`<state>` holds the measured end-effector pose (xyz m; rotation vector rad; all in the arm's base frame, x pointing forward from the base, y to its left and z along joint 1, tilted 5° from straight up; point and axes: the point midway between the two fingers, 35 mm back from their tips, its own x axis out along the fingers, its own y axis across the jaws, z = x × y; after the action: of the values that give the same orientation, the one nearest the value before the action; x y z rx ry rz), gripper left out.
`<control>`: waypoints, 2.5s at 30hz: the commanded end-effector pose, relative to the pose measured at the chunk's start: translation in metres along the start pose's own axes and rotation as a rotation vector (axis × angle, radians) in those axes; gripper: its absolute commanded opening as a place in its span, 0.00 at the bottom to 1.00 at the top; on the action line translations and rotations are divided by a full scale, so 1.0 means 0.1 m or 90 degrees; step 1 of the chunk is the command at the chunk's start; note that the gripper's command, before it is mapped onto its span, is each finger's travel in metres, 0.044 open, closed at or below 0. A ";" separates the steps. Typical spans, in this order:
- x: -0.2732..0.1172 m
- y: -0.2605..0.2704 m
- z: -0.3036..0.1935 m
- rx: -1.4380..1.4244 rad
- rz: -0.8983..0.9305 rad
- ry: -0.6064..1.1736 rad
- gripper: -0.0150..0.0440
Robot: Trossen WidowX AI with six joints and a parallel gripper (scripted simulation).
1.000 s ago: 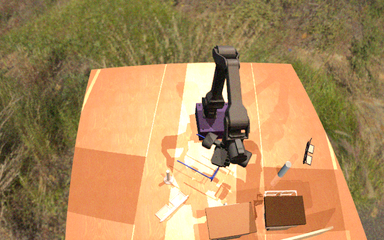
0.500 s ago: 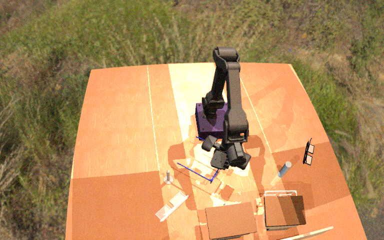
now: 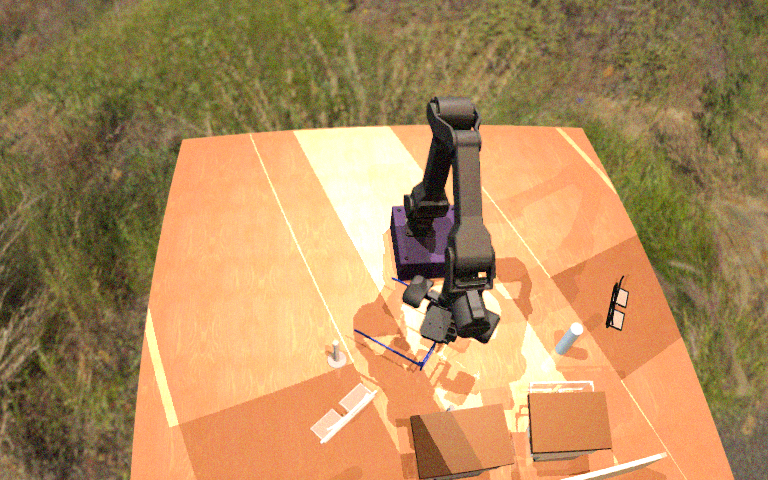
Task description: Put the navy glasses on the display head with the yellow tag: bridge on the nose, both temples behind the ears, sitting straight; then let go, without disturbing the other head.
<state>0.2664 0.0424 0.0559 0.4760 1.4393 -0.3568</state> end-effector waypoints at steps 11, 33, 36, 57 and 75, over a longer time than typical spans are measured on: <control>0.16 -0.01 -0.01 0.002 -0.003 0.000 0.25; 0.38 -0.03 -0.03 0.002 -0.004 0.001 0.25; 0.41 -0.04 -0.03 0.002 -0.004 0.001 0.25; 0.48 -0.04 -0.04 0.000 -0.001 0.001 0.44; 0.41 -0.13 -0.05 0.001 -0.003 0.001 0.44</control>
<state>0.2622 0.0375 0.0126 0.4778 1.4379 -0.3619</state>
